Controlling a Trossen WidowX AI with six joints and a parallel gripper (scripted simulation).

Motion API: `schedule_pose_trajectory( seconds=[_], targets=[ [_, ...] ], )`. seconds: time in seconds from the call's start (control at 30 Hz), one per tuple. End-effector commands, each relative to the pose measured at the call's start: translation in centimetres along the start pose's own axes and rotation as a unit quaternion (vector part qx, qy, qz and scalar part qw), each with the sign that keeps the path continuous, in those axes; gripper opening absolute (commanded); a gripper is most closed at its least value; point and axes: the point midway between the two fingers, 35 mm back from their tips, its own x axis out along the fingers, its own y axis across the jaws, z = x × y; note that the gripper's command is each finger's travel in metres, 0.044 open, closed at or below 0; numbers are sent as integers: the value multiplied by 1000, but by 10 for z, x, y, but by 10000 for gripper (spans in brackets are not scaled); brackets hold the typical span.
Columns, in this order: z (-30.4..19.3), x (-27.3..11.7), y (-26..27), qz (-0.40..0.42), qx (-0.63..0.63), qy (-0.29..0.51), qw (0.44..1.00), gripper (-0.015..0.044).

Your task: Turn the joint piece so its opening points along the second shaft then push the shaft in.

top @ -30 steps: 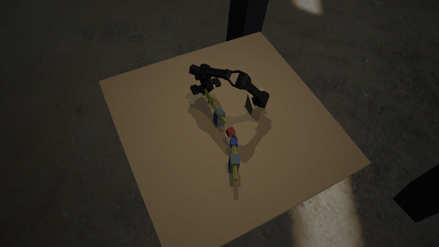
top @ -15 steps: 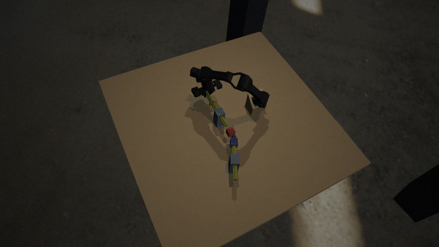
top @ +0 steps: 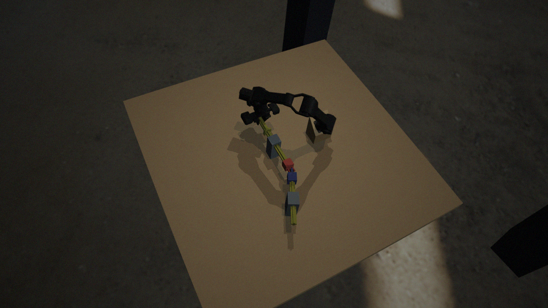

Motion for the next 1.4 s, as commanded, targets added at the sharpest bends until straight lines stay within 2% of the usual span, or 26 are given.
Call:
schedule_pose_trajectory(
  seconds=[0.0, 0.77, 1.2, 1.3, 1.37],
  targets=[
    [-9, 1, 0, 0, 1, 2, 1000, 0],
    [-44, 1, 0, 0, 1, 3, 1000, 0],
    [-41, 0, 0, -1, 1, 1, 1000, 0],
    [-41, 0, 0, -1, 1, 1, 1000, 67],
    [-41, 0, 0, -1, 1, 1, 1000, 67]
  ],
)
